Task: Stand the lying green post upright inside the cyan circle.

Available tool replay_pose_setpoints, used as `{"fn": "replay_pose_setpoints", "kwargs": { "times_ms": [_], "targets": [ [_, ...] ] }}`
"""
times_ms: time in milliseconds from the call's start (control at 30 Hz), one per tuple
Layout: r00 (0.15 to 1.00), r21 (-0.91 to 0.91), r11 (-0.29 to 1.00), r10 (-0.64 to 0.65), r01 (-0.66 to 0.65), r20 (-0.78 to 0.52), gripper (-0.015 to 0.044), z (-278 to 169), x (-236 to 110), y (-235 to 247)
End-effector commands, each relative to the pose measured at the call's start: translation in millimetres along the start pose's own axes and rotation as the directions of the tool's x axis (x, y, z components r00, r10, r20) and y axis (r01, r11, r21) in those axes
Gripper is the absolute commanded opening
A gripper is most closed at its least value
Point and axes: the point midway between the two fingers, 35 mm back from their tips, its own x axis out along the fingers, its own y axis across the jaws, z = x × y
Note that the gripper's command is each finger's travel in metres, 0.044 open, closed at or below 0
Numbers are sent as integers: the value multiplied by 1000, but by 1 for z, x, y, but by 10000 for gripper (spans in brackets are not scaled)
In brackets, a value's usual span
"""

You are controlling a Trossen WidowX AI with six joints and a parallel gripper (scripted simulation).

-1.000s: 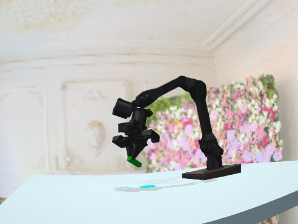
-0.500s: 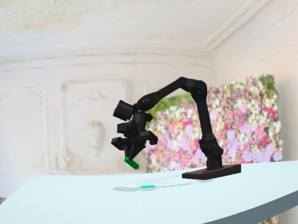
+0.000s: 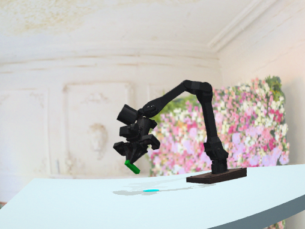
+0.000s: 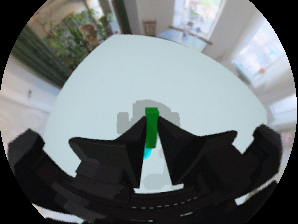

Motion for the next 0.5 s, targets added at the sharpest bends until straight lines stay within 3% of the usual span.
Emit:
{"fn": "replay_pose_setpoints", "kwargs": {
  "times_ms": [0, 467],
  "targets": [
    [1000, 9, 1000, 4, -4, 31, 23, 1, 0, -1],
    [992, 20, 1000, 12, -14, 124, 23, 1, 0, -6]
  ]
}}
